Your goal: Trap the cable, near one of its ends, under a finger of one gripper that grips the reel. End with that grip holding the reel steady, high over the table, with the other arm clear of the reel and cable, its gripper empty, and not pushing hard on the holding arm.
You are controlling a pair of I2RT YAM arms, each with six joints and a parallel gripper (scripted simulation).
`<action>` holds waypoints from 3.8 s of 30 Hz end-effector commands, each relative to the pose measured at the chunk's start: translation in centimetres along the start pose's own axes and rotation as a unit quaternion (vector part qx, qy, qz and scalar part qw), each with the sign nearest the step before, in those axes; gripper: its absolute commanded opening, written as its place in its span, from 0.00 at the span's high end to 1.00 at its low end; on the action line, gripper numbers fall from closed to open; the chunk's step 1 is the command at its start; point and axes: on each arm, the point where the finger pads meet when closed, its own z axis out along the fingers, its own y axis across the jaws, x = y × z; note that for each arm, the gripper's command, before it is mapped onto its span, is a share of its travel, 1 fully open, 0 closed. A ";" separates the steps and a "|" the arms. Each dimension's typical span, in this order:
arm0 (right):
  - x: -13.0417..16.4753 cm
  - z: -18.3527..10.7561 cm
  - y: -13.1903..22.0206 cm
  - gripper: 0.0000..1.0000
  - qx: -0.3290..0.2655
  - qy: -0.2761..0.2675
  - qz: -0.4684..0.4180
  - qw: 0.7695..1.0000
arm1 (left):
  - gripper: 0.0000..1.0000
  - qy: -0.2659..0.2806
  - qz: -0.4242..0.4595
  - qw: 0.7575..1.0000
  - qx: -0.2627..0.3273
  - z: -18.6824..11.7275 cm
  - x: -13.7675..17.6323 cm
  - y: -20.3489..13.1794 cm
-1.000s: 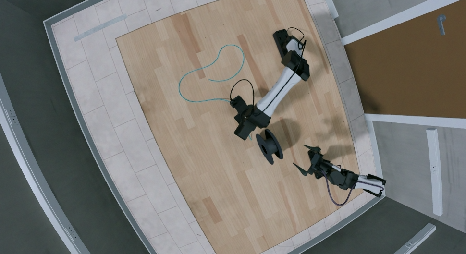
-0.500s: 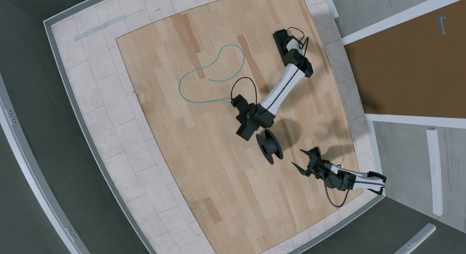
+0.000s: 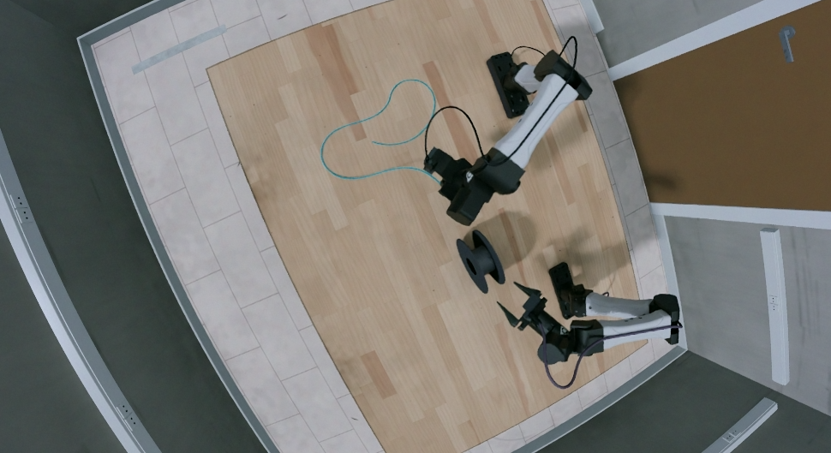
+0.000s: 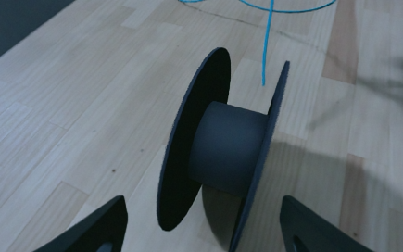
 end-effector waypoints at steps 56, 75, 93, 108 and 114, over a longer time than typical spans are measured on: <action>0.1 -3.5 2.6 1.00 -0.191 0.173 0.092 0.962 | 0.29 -0.059 0.065 0.982 0.169 6.6 -1.9 1.7; 1.3 -1.5 1.3 1.00 -0.196 0.237 0.152 0.939 | 0.29 -0.059 0.064 0.982 0.168 9.1 -2.1 0.8; 1.3 -2.0 1.9 1.00 -0.209 0.245 0.152 0.935 | 0.29 -0.064 0.070 0.981 0.168 9.7 -2.6 0.7; 1.2 -0.2 1.1 1.00 -0.239 0.358 0.196 0.881 | 0.29 -0.068 0.074 0.981 0.166 9.3 -3.0 0.7; 1.3 -0.2 1.4 1.00 -0.241 0.360 0.195 0.880 | 0.29 -0.068 0.074 0.981 0.166 9.3 -3.0 0.7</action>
